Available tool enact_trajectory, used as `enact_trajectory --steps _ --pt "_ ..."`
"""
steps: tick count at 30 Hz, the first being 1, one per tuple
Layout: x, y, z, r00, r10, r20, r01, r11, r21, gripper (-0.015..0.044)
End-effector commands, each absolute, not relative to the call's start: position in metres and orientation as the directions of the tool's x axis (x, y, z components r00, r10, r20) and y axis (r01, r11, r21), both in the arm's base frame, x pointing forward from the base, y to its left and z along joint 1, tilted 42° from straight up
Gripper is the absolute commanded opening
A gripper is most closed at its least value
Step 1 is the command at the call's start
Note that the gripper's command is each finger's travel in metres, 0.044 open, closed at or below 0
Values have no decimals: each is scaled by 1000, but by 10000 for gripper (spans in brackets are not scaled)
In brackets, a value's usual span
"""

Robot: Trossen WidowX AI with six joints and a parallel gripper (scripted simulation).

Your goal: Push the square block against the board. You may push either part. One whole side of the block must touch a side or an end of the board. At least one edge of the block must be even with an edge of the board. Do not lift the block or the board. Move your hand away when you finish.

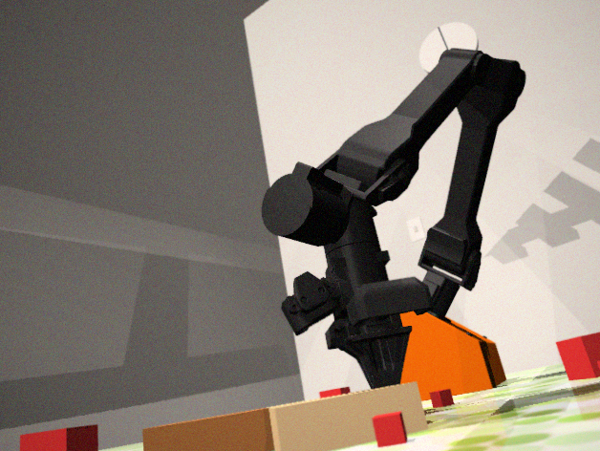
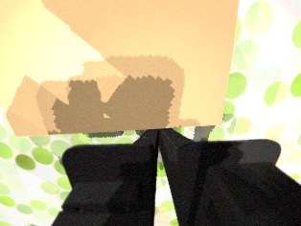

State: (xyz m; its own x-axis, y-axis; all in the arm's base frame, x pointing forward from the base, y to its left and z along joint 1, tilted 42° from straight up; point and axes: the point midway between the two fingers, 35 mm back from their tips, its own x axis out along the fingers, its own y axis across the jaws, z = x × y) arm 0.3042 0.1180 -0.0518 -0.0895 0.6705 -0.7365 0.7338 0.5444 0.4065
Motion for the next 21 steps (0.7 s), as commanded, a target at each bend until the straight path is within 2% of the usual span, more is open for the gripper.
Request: enact_trajectory --steps 1,21 --pt "301 121 -51 -91 666 -740 734 547 402 0" --pt "280 138 -33 -92 668 -738 735 546 402 0"
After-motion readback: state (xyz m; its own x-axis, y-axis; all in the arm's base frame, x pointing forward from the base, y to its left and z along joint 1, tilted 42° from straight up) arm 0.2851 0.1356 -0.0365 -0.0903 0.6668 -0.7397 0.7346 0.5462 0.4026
